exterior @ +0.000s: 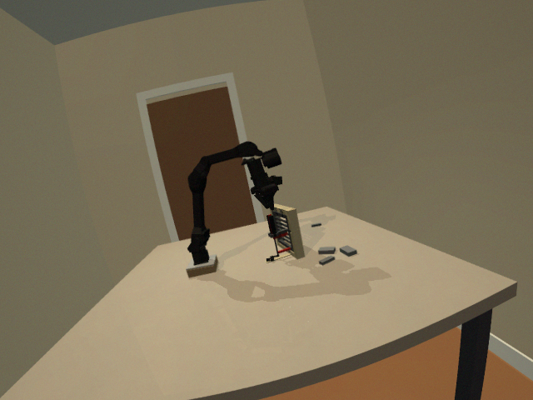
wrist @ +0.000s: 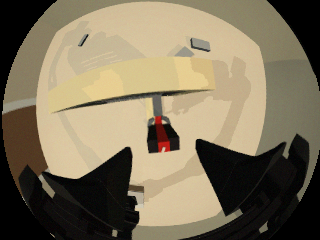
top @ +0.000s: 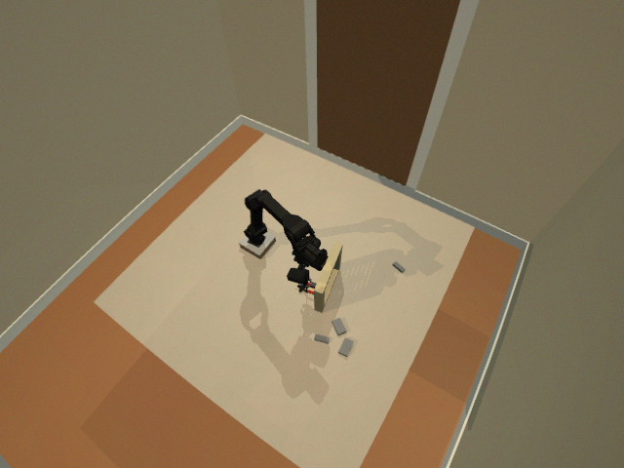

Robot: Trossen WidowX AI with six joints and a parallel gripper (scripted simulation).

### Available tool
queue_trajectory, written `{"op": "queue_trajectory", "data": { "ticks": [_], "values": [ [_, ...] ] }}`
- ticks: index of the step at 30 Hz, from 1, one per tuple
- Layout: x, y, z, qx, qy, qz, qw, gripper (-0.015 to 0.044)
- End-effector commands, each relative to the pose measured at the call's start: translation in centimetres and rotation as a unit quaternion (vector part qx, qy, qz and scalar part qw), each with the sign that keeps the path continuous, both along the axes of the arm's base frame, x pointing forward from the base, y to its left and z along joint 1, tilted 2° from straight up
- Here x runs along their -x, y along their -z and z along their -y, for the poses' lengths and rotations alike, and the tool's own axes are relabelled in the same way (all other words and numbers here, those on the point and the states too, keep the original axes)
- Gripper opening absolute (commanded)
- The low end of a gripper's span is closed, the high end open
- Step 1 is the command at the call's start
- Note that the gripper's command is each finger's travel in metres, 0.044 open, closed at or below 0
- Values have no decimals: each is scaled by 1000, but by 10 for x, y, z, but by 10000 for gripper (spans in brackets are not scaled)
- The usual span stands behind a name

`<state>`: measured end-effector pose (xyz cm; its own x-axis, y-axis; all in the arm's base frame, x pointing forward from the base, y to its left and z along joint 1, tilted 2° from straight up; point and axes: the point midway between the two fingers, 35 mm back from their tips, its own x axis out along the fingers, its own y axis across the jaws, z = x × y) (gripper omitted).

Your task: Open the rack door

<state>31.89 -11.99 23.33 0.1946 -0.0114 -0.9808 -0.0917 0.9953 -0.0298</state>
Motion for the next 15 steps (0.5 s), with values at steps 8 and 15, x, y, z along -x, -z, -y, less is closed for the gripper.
{"op": "queue_trajectory", "data": {
  "ticks": [8,15],
  "values": [
    [6,4,4,-14,-5,-32,999,291],
    [3,15,4,-12,-4,-37,999,291]
  ]
}}
